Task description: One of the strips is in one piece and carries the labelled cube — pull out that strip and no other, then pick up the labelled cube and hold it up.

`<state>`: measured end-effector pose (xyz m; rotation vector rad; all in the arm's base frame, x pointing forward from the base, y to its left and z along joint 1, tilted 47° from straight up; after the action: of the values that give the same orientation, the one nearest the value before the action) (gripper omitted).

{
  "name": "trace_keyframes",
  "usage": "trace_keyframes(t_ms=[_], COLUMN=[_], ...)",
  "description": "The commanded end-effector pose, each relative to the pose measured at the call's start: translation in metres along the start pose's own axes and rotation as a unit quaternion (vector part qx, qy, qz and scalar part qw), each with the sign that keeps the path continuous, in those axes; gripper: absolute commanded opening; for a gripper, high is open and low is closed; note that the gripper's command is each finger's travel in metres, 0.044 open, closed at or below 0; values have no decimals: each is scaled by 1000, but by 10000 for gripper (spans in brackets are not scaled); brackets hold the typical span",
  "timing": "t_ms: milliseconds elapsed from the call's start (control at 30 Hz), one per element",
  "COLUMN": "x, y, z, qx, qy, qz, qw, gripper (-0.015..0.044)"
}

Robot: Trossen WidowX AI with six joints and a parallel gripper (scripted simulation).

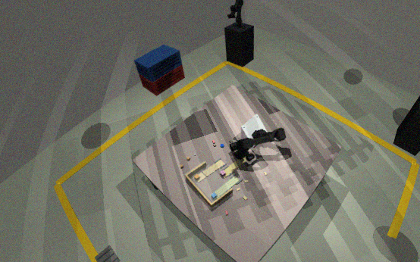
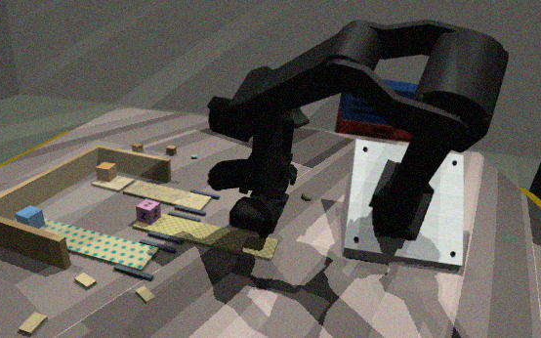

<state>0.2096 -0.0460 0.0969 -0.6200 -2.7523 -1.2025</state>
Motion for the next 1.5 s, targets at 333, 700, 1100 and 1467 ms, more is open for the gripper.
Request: trace_keyframes(t_ms=[333, 700, 1100, 1467], x=[-39, -86, -138, -183], y=[11, 23, 37, 51], z=[-26, -34, -43, -47], qx=[1, 1, 1, 1], qy=[-2, -3, -4, -5], qz=[48, 47, 45, 44], qw=[999, 999, 999, 999], gripper=[210, 440, 440, 440])
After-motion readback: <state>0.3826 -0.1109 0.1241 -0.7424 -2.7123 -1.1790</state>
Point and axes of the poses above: the point midway between the two fingers, 35 mm back from their tips, its own z axis out along the fingers, its own y axis across the jaws, x = y × z, the point moved 9 cm from there along -z, back along the fingers, and after that the axes turned 15 degrees about z, right-handed, at the moved point
